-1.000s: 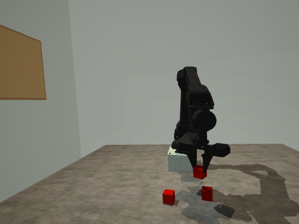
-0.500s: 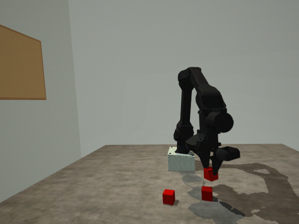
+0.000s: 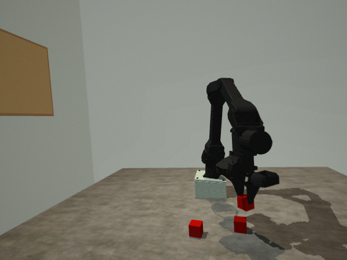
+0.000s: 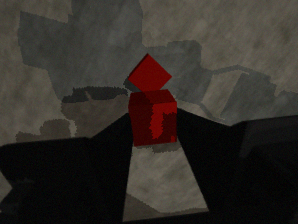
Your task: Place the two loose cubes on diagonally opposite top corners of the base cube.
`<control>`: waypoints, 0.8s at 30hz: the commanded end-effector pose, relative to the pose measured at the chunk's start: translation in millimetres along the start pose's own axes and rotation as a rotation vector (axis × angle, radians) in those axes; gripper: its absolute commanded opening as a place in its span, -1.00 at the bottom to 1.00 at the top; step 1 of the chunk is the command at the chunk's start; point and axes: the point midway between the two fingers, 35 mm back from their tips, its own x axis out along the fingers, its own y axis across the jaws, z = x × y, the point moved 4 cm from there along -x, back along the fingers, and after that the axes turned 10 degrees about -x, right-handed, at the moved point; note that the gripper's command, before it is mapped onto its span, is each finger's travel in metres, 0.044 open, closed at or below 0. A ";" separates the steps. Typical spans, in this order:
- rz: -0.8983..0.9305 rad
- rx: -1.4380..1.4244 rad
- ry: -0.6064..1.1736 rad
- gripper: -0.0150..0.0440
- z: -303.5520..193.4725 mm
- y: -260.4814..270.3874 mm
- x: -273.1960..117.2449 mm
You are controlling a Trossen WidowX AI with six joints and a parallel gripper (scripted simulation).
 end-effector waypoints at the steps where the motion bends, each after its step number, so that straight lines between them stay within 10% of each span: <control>1: -0.005 0.007 -0.003 -0.14 0.6 -1.0 7.7; 24: -0.005 0.006 -0.003 -0.14 1.4 -2.2 27.4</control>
